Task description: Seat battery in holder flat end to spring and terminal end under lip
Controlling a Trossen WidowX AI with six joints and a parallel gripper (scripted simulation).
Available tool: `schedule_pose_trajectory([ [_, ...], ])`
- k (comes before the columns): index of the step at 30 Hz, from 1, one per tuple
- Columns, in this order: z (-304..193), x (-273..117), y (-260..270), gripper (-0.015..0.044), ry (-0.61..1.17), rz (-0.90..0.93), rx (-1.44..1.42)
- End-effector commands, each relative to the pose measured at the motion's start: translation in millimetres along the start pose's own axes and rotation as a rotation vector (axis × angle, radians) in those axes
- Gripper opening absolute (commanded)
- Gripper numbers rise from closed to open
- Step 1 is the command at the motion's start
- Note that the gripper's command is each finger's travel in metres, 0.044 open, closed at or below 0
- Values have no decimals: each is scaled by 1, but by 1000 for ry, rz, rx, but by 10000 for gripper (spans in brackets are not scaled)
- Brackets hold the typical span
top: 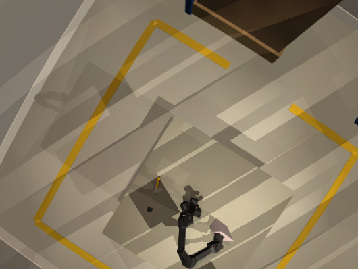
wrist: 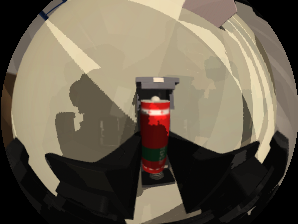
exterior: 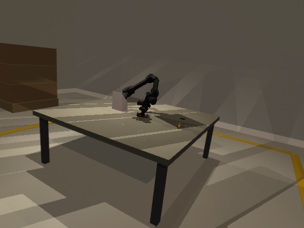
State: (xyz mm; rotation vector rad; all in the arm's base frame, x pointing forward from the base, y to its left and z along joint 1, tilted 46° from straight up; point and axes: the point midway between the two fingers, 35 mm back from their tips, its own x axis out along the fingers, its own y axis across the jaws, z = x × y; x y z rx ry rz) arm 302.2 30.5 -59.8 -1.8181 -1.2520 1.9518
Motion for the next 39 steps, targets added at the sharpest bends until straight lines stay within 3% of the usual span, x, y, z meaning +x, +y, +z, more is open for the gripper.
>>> schedule_pose_trajectory([
  [1, -6, 0, 1, 75, 40, 6, -10],
  [39, -1, 4, -3, 75, 241, 18, -27],
])
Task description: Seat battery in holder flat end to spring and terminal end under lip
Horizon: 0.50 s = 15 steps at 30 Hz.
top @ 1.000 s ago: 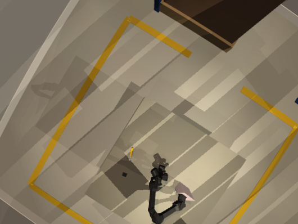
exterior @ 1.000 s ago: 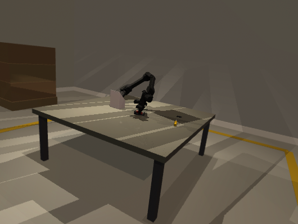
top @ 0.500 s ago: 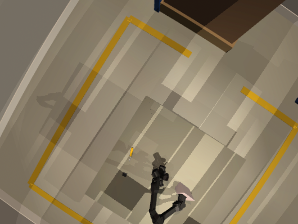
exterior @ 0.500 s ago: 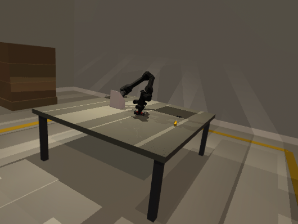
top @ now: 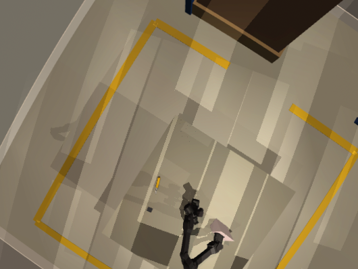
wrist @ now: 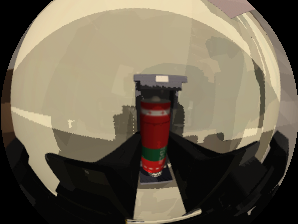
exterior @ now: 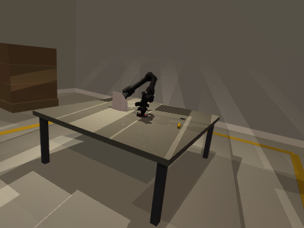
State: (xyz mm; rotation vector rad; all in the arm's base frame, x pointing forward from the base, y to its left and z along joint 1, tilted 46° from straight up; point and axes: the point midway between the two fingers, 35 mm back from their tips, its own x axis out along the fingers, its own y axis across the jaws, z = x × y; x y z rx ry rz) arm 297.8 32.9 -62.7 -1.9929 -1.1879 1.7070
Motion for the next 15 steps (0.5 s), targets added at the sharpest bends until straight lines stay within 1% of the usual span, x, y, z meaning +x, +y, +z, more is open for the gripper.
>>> schedule_pose_trajectory([
  [1, -5, 0, -2, 75, 27, -3, -11],
  [15, 6, 1, -2, 75, 33, 1, -9],
])
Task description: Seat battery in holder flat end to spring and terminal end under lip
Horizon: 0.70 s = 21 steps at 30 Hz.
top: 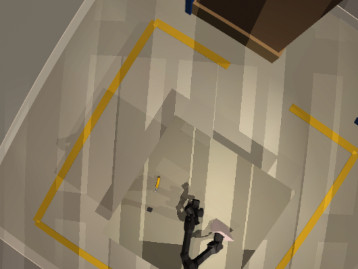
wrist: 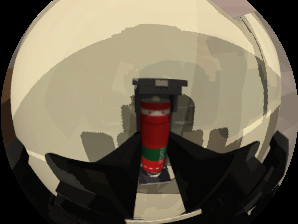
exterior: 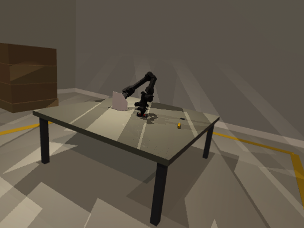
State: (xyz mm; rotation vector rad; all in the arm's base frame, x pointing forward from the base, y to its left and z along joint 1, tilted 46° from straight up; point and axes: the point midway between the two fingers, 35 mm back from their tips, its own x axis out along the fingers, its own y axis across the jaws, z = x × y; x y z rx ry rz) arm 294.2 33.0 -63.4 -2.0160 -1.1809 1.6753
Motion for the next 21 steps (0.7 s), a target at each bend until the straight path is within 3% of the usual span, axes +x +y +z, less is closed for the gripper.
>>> schedule_pose_trajectory([
  [1, 3, 0, -1, 75, 6, -3, -4],
  [21, 10, 1, -1, 75, 12, 4, -1],
])
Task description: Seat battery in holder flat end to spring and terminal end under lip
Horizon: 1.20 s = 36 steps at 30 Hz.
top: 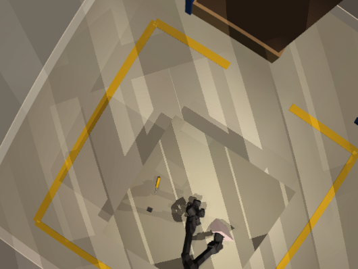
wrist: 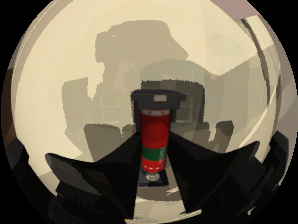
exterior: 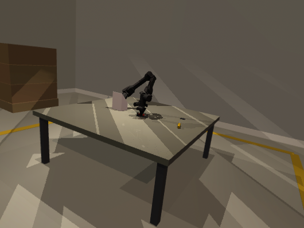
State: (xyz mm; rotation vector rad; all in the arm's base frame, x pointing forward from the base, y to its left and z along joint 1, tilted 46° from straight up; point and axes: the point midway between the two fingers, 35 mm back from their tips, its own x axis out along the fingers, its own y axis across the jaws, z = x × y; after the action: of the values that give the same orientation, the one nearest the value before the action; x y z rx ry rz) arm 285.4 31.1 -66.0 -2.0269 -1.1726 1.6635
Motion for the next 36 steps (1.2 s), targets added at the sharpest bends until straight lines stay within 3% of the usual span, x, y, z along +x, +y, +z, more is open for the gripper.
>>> schedule_pose_trajectory([
  [1, 1, 0, 0, 101, 0, -1, -2],
  [4, 1, 0, 0, 177, 0, -1, -2],
  [17, 1, -15, 0, 177, -1, 0, 1],
  [27, 2, -88, 0, 440, -3, 4, 1],
  [36, 1, -90, 1, 440, -3, 4, 1],
])
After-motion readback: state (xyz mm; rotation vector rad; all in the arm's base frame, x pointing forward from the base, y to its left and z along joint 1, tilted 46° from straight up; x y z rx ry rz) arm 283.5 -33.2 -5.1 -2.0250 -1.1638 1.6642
